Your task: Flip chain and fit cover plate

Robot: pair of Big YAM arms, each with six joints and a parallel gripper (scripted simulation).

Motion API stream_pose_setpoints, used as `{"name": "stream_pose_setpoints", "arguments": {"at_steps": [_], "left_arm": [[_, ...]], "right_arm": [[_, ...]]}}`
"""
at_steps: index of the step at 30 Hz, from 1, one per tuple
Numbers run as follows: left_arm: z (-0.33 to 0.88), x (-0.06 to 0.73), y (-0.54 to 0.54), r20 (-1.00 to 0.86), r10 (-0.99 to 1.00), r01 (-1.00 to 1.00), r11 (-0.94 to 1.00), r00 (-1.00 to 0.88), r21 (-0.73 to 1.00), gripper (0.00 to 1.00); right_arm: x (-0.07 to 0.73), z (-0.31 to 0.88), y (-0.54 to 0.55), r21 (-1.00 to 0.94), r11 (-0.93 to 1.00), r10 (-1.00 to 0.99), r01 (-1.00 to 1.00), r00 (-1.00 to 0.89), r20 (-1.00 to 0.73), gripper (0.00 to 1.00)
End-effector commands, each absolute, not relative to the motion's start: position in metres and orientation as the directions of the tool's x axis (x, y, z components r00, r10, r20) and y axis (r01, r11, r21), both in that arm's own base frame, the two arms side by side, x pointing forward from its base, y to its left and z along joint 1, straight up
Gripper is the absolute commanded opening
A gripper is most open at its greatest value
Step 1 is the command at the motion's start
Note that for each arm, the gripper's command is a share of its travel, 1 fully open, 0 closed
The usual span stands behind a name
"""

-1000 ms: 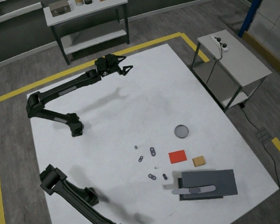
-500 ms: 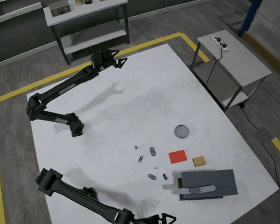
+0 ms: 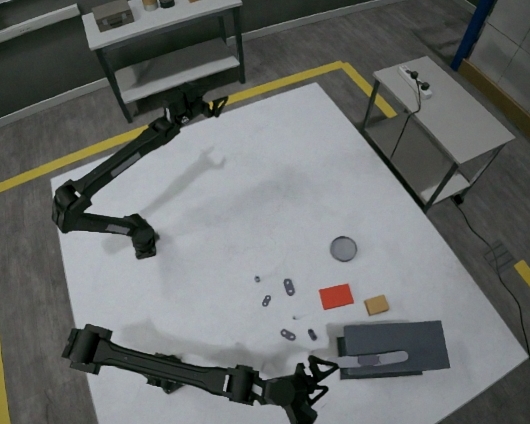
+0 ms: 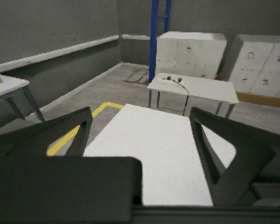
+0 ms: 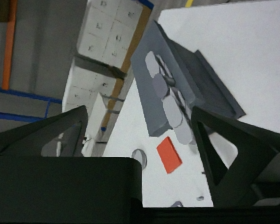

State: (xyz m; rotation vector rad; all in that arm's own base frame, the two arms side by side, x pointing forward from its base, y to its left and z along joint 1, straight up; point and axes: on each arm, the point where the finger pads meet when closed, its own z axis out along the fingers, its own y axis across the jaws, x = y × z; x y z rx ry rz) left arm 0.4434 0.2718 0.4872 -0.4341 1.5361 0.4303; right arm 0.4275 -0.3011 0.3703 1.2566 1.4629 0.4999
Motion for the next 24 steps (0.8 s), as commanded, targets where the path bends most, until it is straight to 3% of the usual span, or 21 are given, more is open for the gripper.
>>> {"name": "stream_pose_setpoints", "arguments": {"at_steps": [1, 24], "left_arm": [[0.544, 0.424, 0.292, -0.996, 0.052, -0.566, 0.824, 0.076, 0.000, 1.00], [0.546, 0.338, 0.389, -0.995, 0.072, -0.754, 0.657, 0.063, 0.000, 1.00]], "right_arm": [[0.453, 0.432, -0.276, 0.762, 0.553, 0.782, 0.338, 0.106, -0.614, 1.00], [0.517, 0.488, -0.123, 0.327, 0.935, 0.331, 0.135, -0.009, -0.944, 1.00]]}}
